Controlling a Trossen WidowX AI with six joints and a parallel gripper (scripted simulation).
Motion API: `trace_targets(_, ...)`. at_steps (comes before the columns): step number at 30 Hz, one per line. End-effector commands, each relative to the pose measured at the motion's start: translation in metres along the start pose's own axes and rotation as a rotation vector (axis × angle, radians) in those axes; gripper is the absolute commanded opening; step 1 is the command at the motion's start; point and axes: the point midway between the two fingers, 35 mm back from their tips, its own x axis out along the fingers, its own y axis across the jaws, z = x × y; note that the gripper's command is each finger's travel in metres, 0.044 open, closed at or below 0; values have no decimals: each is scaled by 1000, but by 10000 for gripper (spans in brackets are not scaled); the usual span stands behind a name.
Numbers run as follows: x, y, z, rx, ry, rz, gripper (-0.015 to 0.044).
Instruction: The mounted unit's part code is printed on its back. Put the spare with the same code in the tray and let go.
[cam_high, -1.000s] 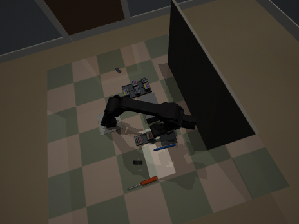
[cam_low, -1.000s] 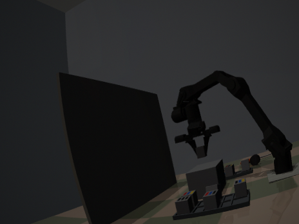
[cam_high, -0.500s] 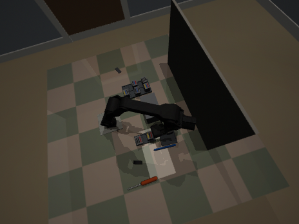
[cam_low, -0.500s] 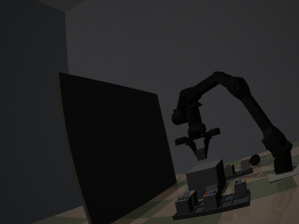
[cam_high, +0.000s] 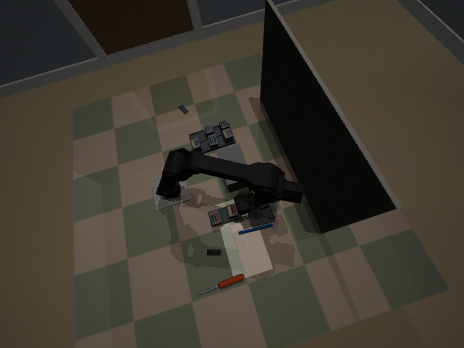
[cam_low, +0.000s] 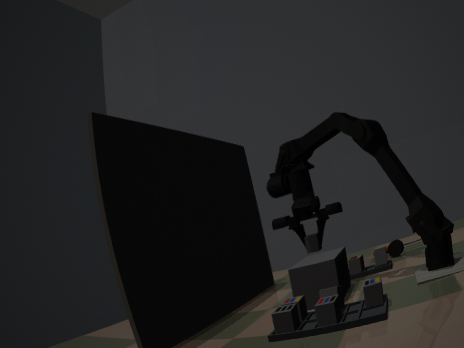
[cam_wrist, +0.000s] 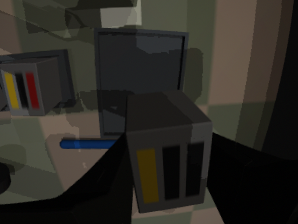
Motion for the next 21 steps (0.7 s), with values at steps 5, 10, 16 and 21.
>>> trace_targets(5, 5, 0, -1, -5, 2, -1, 0)
trace_targets(10, 9, -1, -1, -5, 2, -1, 0)
trace_targets(16, 12, -1, -1, -5, 2, -1, 0)
trace_targets(21, 16, -1, -1, -5, 2, -1, 0)
